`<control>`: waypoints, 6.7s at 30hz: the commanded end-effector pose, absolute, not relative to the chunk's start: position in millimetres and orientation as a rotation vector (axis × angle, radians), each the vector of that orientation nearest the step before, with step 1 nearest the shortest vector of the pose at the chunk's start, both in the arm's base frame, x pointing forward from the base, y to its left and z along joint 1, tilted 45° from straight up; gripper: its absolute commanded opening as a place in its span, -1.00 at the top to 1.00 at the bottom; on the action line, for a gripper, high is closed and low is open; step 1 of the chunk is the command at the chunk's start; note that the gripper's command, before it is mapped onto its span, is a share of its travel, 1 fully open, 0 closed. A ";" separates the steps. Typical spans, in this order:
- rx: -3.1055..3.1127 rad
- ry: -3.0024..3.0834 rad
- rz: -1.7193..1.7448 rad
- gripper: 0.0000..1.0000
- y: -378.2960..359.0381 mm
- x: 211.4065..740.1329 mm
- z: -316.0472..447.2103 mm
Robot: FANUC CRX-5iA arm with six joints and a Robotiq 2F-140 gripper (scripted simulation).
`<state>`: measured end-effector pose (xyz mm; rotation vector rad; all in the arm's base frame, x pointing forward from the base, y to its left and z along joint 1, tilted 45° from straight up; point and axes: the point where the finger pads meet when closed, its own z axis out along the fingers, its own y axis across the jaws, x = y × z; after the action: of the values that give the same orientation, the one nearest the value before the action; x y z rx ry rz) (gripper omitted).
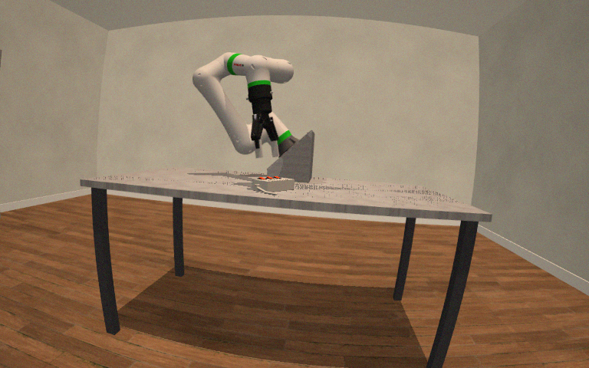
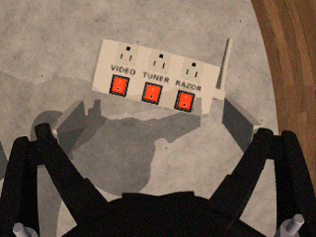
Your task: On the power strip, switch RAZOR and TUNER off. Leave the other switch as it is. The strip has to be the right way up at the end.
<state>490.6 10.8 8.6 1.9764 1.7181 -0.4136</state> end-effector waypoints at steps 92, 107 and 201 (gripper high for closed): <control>0.548 2.656 -1.075 1.00 13.9 486.3 2.4; 0.548 2.656 -1.075 1.00 9.6 486.7 -1.9; 0.548 2.656 -1.075 1.00 -17.3 489.3 -28.7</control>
<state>489.2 -17.4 -28.6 0.5481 2.6557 -1.0752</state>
